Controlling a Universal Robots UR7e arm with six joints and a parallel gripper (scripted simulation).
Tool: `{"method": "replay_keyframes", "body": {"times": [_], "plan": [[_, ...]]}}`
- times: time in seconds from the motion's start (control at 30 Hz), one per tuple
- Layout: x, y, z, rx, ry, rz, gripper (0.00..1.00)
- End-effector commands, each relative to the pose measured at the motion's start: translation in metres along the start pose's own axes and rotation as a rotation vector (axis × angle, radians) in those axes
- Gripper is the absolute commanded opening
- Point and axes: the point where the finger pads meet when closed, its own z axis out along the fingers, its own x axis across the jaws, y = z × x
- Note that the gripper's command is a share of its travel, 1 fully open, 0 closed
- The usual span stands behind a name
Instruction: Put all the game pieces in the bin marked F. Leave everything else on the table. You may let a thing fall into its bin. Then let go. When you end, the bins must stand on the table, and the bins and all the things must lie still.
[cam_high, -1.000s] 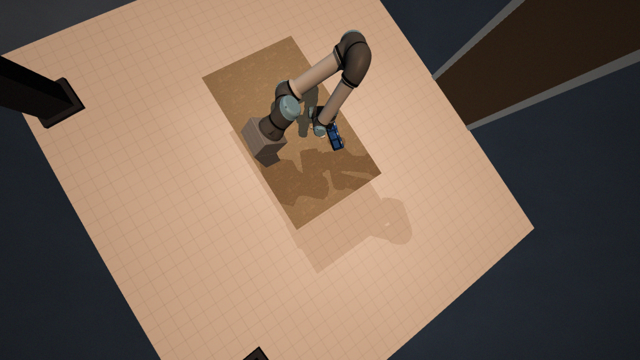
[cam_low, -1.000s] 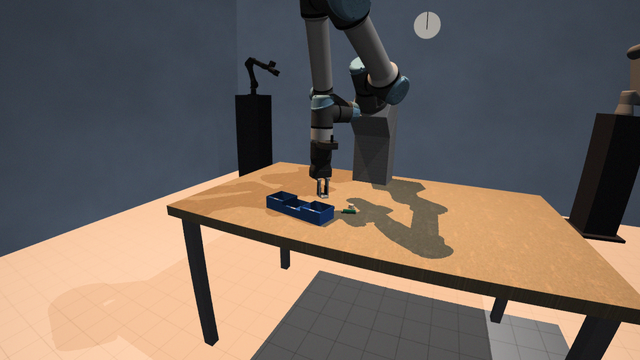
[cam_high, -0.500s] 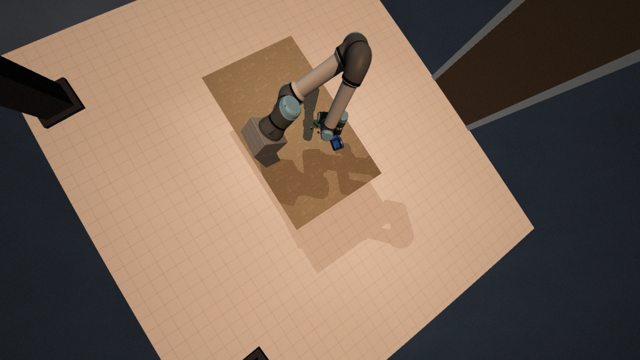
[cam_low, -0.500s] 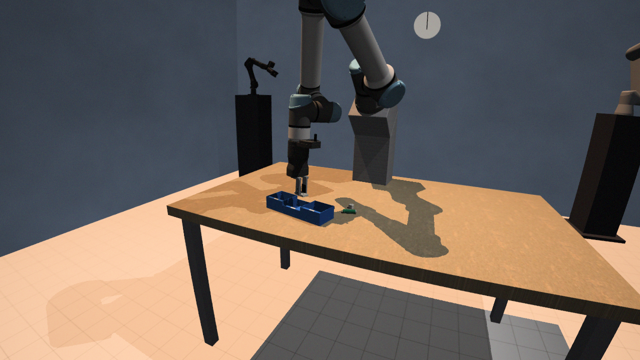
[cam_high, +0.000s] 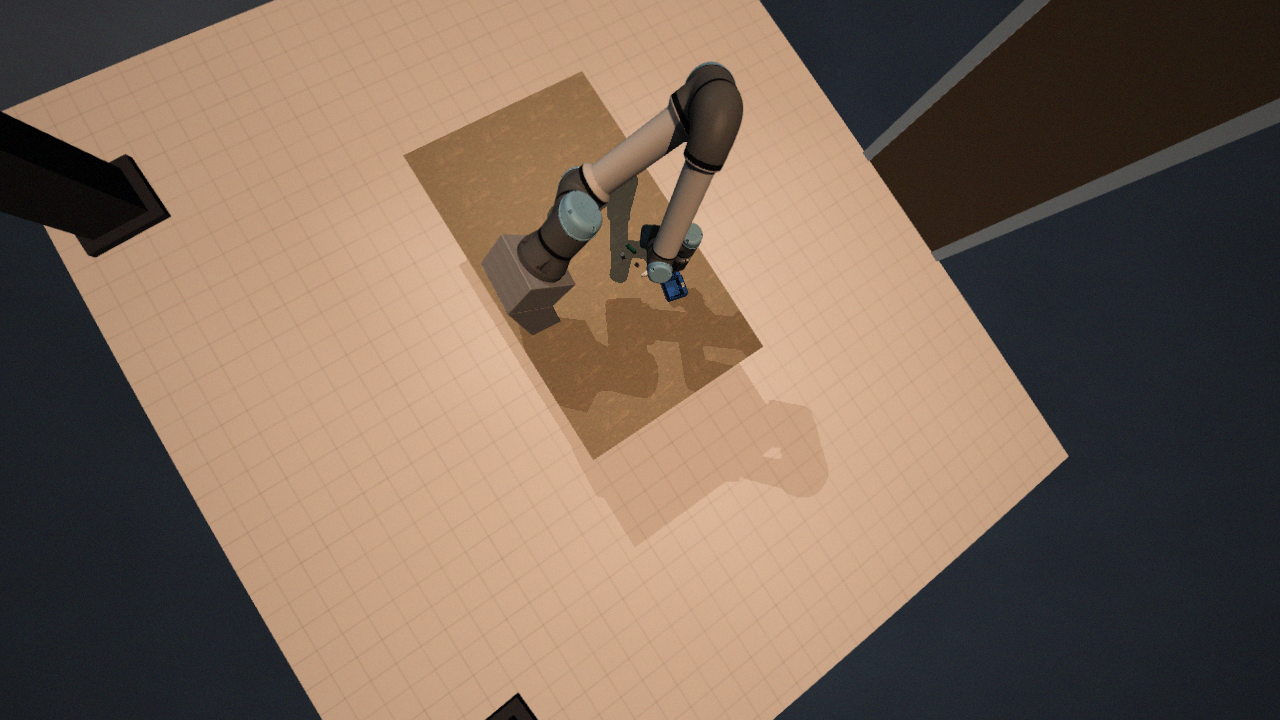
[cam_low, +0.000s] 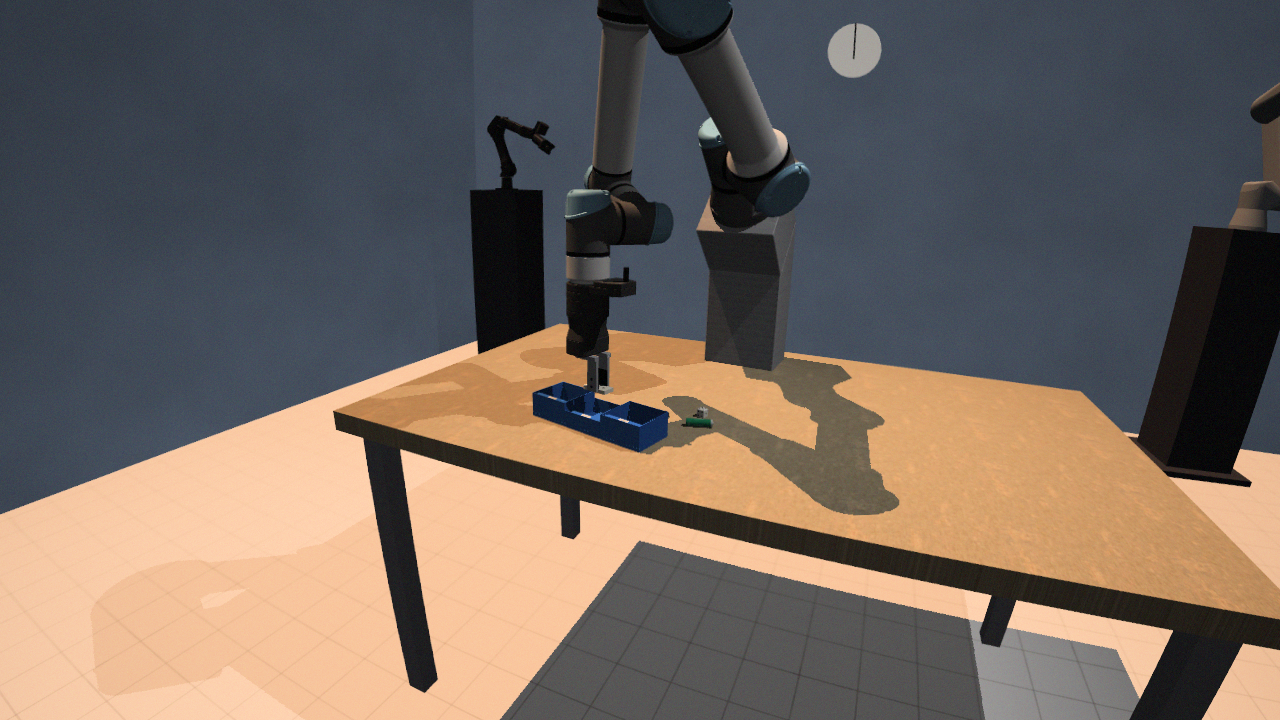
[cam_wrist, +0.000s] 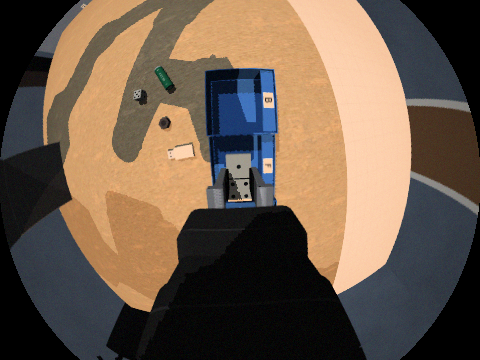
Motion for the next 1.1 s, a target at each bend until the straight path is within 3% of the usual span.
{"method": "replay_keyframes", "body": {"times": [0.0, 0.57, 1.07], "plan": [[-0.001, -0.002, 0.0, 0.001, -0.001, -0.004, 0.49], [-0.001, -0.003, 0.0, 0.001, -0.001, -0.004, 0.49], [-0.001, -0.003, 0.03, 0.001, -0.001, -0.004, 0.49]]}}
